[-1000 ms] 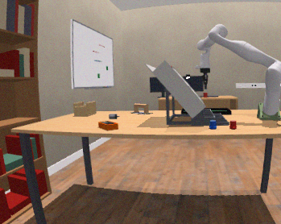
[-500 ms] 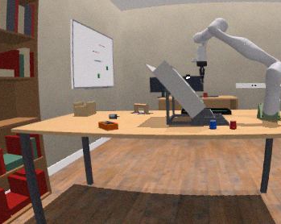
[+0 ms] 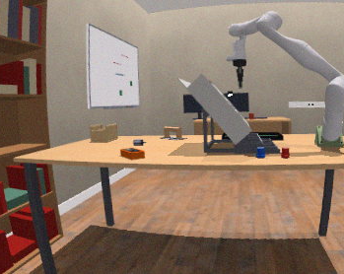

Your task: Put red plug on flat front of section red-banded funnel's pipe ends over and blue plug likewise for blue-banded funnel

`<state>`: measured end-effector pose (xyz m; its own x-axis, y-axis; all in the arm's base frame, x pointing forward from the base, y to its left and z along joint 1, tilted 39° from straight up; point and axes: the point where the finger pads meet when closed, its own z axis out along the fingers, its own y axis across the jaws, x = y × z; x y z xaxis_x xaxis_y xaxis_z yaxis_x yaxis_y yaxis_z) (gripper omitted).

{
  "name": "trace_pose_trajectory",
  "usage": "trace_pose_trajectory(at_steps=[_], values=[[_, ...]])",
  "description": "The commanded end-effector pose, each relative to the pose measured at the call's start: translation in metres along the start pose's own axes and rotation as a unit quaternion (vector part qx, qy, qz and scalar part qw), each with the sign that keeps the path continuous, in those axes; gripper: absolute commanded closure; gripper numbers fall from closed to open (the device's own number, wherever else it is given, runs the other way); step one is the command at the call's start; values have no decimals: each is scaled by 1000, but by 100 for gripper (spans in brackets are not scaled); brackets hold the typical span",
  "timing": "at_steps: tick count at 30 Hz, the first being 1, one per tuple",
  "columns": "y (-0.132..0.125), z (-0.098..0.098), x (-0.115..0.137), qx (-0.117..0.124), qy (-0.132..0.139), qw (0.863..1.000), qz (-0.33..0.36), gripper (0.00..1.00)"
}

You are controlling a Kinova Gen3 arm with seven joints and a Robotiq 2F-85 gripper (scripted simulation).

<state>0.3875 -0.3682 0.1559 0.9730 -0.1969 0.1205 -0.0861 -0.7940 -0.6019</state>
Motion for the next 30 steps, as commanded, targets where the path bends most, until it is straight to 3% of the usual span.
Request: trace_pose_trajectory(at_steps=[1, 3, 11, 12, 17, 24, 28, 29, 30], values=[[-50, -43, 24, 1, -1, 1000, 2, 100], [-64, -55, 31, 1, -1, 1000, 2, 100], [-64, -55, 31, 1, -1, 1000, 2, 100], [-68, -57, 101, 1, 0, 1000, 2, 100], [-69, -57, 117, 1, 0, 1000, 2, 100], [-73, -61, 180, 1, 0, 1000, 2, 100], [-73, -61, 180, 1, 0, 1000, 2, 100], [-75, -61, 205, 11, -8, 1000, 6, 100], [-75, -61, 205, 11, -8, 1000, 6, 100]])
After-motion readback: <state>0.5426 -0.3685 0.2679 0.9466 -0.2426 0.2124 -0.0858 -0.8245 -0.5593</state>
